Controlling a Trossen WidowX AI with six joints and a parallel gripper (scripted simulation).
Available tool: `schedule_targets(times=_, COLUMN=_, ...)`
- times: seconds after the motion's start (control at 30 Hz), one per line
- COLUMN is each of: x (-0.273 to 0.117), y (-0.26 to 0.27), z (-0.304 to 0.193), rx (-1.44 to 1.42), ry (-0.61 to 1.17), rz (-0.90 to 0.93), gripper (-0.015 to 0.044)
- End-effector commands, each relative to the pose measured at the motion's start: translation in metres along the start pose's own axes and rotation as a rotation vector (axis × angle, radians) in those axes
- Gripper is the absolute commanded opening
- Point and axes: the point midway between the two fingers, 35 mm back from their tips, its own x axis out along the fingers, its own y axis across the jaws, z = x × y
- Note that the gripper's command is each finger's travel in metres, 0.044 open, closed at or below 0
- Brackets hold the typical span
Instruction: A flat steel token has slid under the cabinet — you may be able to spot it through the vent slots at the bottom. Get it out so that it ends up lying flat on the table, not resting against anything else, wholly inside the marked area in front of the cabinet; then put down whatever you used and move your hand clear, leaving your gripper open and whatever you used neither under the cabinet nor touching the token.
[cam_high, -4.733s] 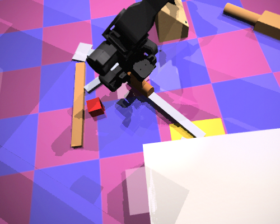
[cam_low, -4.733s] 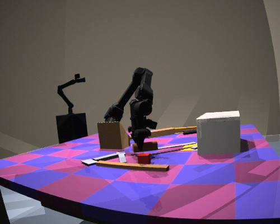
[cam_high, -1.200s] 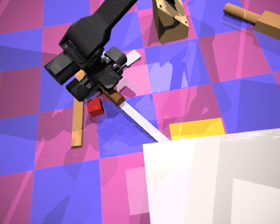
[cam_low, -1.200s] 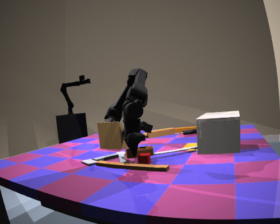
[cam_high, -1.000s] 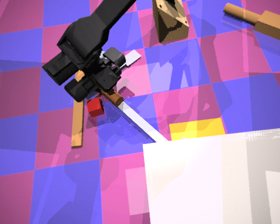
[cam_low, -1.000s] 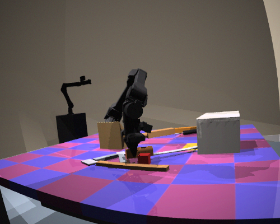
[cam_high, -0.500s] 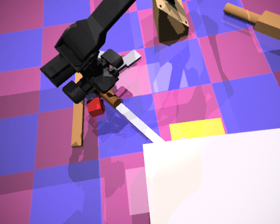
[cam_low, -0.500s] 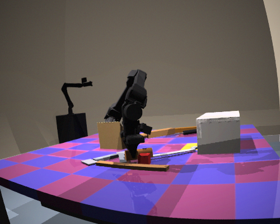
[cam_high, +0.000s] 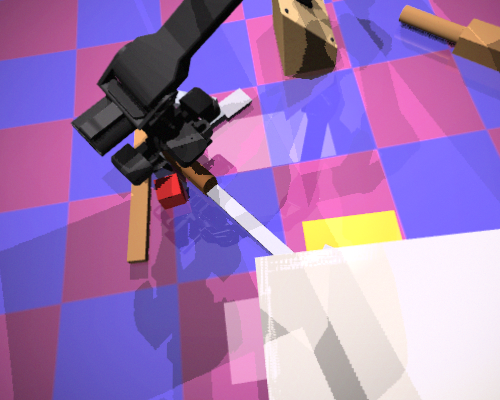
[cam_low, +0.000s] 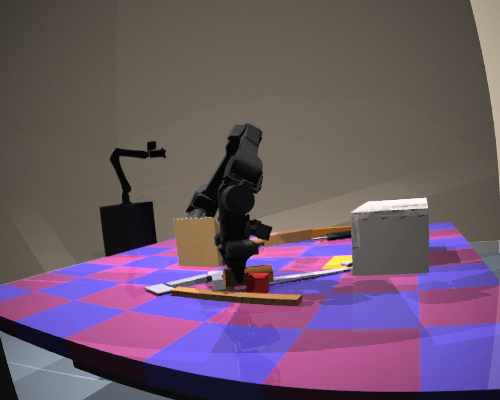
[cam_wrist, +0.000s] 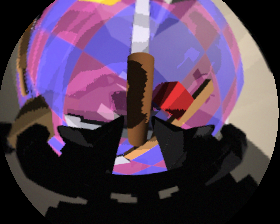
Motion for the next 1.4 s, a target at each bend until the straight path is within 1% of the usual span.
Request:
schedule_targets(times=0.0, x=0.0000, y=0.0000, z=-0.0001, rx=0.000, ry=-0.014, rz=-0.008, gripper=0.0270)
schedule_targets(times=0.5, x=0.0039, y=0.0009, z=0.0009, rx=0.000, ry=-0.014, rz=-0.007, gripper=0.0270)
schedule_targets(times=0.63, x=0.0011, y=-0.0010, z=-0.0007, rx=-0.003, ry=-0.009, rz=-0.010, gripper=0.0165)
schedule_targets(times=0.93, x=0.0011, y=-0.0010, z=-0.0007, rx=-0.003, ry=-0.009, rz=-0.010, gripper=0.0105)
schedule_targets(times=1.07, x=0.0011, y=-0.0010, z=-0.0007, rx=-0.003, ry=-0.009, rz=-0.010, gripper=0.0000)
schedule_targets(times=1.37, x=0.0048, y=-0.0005, z=-0.0008, rx=0.001, ry=-0.014, rz=-0.008, gripper=0.0000)
